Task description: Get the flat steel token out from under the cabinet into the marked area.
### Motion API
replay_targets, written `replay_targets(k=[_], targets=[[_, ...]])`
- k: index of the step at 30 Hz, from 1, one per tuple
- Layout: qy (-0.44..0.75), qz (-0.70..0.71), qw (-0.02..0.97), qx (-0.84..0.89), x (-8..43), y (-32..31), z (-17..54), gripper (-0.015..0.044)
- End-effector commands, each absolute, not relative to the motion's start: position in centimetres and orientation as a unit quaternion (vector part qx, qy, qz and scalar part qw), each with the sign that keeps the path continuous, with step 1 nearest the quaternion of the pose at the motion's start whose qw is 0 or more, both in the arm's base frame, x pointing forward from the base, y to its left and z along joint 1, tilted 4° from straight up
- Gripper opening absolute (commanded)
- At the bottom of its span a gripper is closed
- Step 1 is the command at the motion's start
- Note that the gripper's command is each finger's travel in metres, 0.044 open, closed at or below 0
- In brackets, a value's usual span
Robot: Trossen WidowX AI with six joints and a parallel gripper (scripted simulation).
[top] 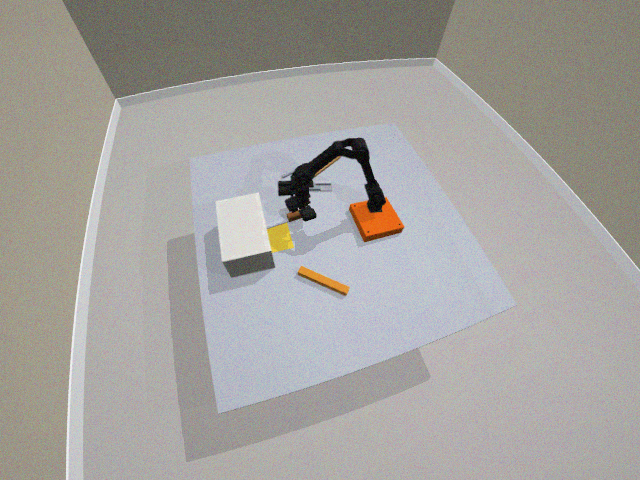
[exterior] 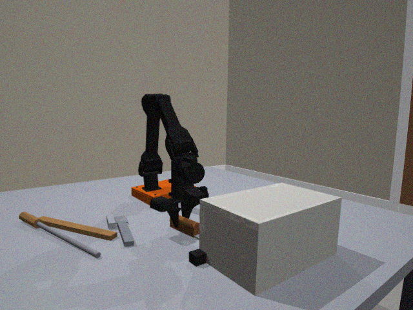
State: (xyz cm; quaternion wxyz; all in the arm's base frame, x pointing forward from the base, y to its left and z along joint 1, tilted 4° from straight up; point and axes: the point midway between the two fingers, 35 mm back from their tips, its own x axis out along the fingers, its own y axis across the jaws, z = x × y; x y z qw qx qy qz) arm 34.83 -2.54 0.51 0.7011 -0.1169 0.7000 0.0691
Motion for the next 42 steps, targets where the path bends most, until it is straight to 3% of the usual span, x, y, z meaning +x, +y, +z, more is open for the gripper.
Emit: replay_targets(k=[1,42], targets=[[0.700,0.068,0.702,-0.117,35.5,-2.4,0.6,0.0000],[0.699,0.068,0.703,-0.116,39.3,-1.2,0.6,0.0000]])
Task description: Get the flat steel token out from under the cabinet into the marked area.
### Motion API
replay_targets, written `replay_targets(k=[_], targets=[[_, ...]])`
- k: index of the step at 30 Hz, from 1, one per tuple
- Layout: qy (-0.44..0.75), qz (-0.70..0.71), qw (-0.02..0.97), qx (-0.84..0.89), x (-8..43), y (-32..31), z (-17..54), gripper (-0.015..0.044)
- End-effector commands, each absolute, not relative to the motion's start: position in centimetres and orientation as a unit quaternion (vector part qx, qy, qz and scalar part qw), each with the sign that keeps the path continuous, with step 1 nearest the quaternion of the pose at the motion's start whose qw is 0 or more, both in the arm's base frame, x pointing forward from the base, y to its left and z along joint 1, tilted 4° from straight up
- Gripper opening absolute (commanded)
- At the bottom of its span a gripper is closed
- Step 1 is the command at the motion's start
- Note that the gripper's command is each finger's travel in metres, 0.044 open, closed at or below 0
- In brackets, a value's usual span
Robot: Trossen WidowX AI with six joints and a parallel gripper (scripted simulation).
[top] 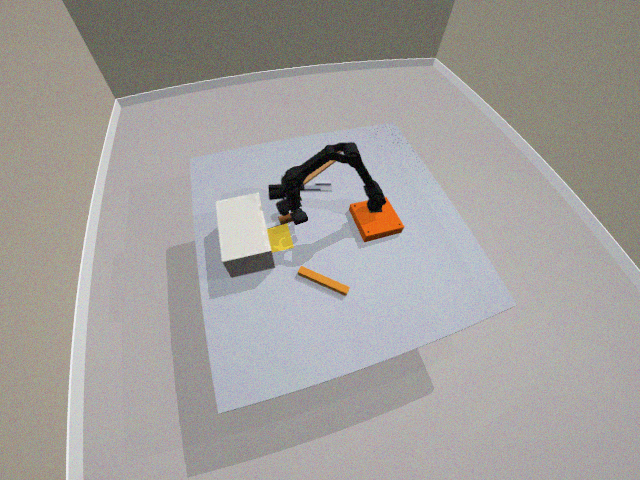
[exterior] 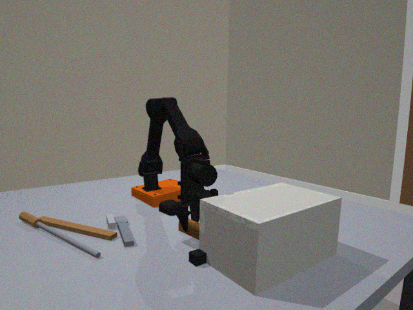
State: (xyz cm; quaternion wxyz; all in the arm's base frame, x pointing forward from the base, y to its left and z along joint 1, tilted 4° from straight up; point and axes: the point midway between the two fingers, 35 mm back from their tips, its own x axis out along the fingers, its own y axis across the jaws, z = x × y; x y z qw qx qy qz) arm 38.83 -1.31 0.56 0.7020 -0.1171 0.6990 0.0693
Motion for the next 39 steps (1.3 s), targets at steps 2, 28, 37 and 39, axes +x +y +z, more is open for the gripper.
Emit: replay_targets(k=[2,28,37,39], targets=[[0.698,0.068,0.703,-0.116,39.5,-1.1,0.6,0.0000],[0.698,0.068,0.704,-0.116,41.7,-0.5,0.6,0.0000],[0.698,0.068,0.704,-0.116,42.4,-0.2,0.6,0.0000],[0.698,0.068,0.704,-0.116,42.5,-0.2,0.6,0.0000]])
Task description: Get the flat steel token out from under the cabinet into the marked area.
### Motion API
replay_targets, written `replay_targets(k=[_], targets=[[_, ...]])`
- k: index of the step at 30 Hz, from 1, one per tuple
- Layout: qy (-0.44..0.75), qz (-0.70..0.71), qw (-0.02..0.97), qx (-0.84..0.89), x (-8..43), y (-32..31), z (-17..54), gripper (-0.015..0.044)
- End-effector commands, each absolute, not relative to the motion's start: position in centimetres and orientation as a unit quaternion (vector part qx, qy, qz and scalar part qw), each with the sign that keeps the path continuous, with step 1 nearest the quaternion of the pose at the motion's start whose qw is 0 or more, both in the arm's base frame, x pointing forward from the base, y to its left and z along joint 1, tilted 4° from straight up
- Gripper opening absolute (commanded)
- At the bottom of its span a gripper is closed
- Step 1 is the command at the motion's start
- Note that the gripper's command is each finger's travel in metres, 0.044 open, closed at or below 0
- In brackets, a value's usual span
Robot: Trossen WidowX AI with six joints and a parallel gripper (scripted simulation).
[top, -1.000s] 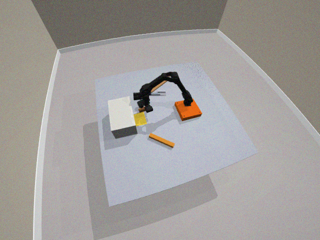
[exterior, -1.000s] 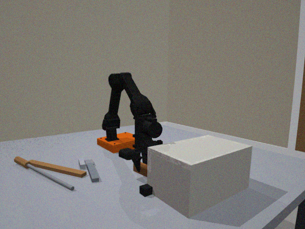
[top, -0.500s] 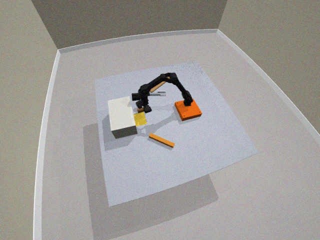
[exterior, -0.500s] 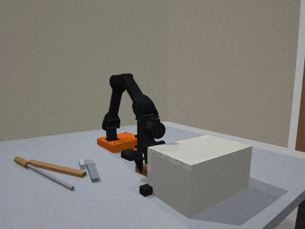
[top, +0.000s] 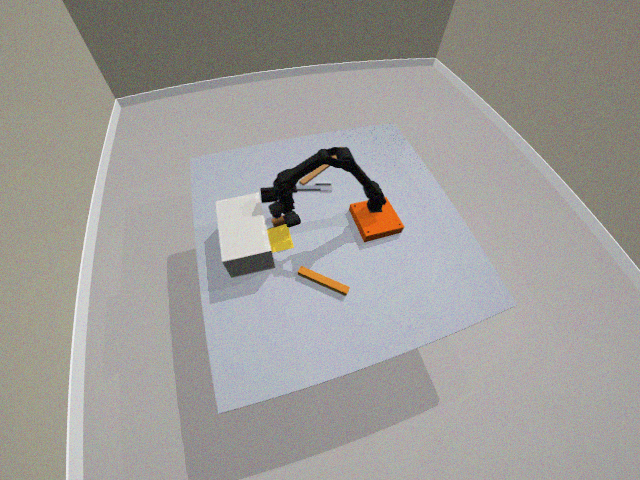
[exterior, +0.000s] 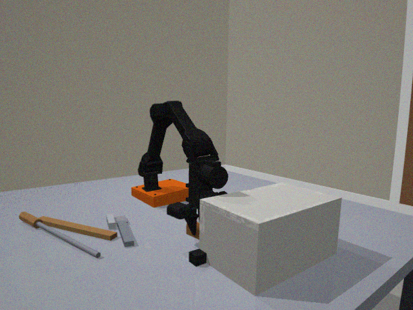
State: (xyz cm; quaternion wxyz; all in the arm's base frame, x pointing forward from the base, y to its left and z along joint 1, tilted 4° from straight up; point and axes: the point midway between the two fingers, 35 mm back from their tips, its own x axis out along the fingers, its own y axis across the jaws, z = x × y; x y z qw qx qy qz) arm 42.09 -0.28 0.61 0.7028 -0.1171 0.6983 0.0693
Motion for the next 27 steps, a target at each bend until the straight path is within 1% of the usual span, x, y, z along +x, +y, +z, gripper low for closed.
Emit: replay_targets(k=[1,27], targets=[[0.697,0.068,0.704,-0.116,42.6,-0.1,0.6,0.0000],[0.698,0.069,0.704,-0.115,41.9,2.7,0.4,0.0000]])
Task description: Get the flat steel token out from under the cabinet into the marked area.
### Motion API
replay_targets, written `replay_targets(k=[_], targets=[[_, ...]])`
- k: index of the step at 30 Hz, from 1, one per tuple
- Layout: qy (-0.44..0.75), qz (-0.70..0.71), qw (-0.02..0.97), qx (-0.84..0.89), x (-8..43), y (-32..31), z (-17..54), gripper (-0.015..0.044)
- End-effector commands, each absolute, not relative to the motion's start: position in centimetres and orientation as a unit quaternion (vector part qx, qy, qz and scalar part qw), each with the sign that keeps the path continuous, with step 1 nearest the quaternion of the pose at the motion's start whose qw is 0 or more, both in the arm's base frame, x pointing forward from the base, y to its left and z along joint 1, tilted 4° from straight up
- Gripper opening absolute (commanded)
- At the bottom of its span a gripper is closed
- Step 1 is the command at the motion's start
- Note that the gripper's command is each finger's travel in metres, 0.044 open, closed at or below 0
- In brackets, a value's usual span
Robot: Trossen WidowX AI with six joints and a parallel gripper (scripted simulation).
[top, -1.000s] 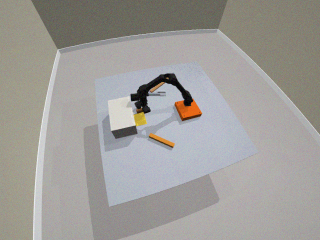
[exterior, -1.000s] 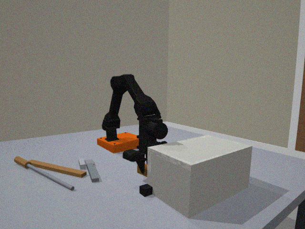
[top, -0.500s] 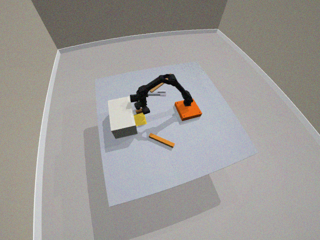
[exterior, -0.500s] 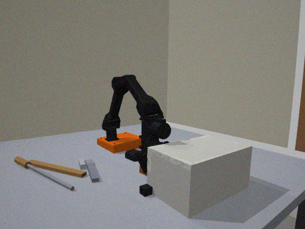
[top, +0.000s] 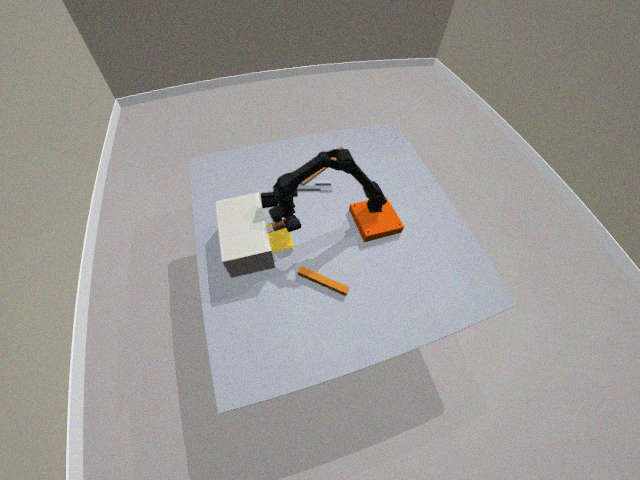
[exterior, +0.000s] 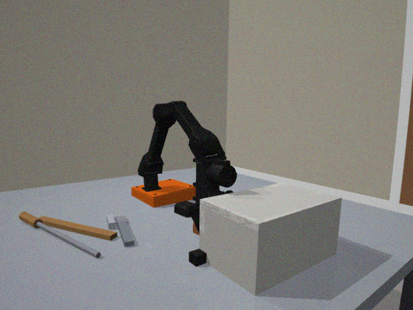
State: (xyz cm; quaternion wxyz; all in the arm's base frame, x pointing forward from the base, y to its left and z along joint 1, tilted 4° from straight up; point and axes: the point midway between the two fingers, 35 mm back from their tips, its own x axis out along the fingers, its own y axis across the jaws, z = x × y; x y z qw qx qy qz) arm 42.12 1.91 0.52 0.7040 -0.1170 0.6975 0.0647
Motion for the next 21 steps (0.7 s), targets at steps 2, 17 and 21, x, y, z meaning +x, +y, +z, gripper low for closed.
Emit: replay_targets(k=[2,17,21], targets=[[0.698,0.069,0.704,-0.115,41.9,2.9,0.4,0.0000],[0.698,0.070,0.704,-0.115,41.6,3.8,0.3,0.0000],[0.698,0.070,0.704,-0.115,41.6,3.8,0.3,0.0000]])
